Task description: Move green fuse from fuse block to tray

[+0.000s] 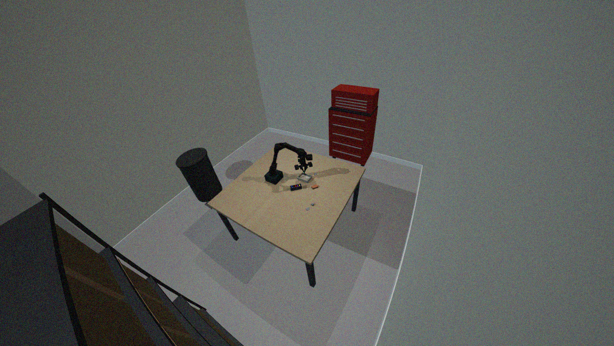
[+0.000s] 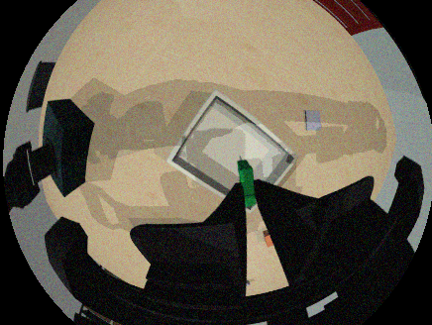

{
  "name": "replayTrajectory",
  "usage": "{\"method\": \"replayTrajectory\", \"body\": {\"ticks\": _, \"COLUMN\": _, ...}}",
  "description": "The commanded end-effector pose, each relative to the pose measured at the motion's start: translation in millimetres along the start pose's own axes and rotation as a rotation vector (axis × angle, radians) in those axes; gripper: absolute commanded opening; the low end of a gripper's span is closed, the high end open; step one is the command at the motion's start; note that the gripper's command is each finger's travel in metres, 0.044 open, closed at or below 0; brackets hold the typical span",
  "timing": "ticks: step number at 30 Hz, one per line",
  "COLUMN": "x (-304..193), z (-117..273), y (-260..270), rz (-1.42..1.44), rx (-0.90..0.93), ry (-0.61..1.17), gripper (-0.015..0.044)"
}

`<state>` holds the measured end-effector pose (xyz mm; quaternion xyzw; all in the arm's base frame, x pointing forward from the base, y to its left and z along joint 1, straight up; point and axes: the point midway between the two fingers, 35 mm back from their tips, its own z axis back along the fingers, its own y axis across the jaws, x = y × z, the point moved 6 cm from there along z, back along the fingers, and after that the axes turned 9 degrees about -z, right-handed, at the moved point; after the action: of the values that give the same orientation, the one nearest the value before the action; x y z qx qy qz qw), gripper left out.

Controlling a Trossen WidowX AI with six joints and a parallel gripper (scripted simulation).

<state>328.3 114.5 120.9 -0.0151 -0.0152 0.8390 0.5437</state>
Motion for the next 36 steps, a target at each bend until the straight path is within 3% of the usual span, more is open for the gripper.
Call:
{"method": "replayTrajectory", "body": {"ticks": 1, "x": 1, "z": -8, "y": -1, "rz": -0.010, "rx": 0.010, "ry": -0.003, "gripper": 0.0000}}
{"method": "replayTrajectory", "body": {"ticks": 28, "x": 1, "z": -42, "y": 0, "rz": -0.010, "rx": 0.010, "ry": -0.003, "gripper": 0.0000}}
{"method": "replayTrajectory", "body": {"ticks": 36, "x": 1, "z": -39, "y": 0, "rz": -0.004, "rx": 0.003, "ry": 0.000, "gripper": 0.0210}}
